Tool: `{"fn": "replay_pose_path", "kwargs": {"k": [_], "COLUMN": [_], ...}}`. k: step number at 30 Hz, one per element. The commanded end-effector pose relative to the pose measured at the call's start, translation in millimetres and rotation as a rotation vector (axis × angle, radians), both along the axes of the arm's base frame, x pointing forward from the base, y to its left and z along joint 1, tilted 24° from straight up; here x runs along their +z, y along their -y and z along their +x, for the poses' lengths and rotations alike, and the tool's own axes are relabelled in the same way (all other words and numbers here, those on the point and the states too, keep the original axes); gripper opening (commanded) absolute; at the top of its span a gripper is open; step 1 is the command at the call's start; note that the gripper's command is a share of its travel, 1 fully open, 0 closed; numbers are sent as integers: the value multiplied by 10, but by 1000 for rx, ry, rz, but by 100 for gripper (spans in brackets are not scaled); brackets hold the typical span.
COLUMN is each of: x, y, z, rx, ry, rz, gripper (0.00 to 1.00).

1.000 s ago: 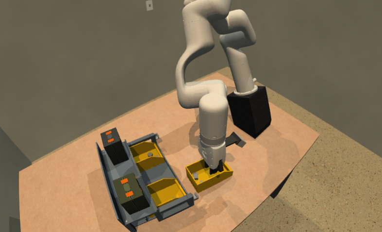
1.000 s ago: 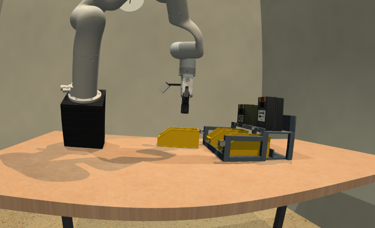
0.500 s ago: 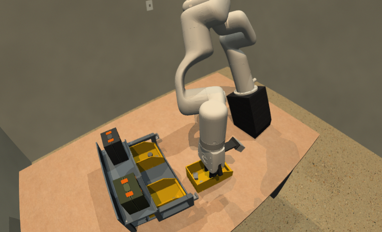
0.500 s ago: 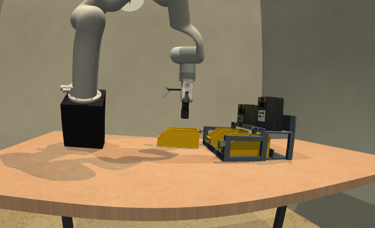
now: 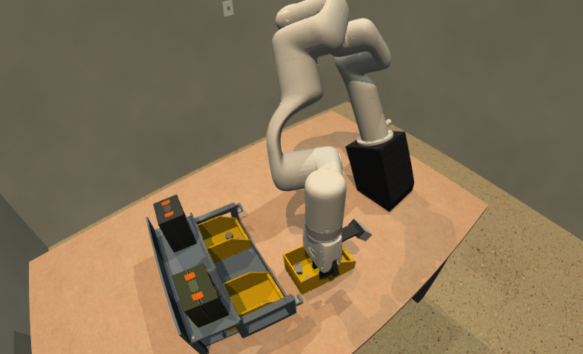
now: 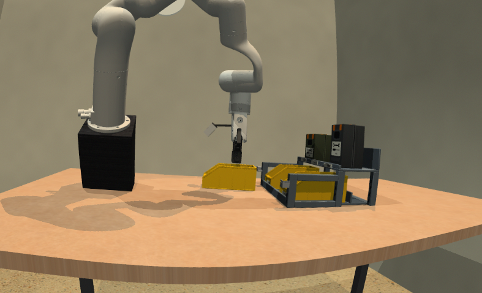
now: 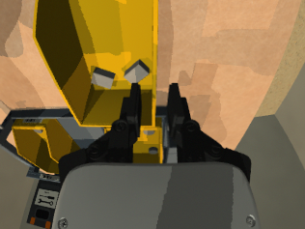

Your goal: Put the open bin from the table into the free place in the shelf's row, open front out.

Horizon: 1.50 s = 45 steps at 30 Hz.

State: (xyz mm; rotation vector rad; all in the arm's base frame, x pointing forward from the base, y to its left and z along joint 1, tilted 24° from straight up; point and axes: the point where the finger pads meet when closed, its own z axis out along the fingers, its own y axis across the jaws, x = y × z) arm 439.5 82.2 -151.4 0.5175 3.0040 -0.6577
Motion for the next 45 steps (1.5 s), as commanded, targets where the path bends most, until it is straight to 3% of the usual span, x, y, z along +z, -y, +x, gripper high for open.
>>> {"fn": "replay_pose_path", "kwargs": {"k": [1, 45], "x": [13, 81], "y": [-9, -40], "z": [13, 17], "rx": [1, 1], "ry": [3, 3], "rz": [1, 1], "gripper": [28, 28]}}
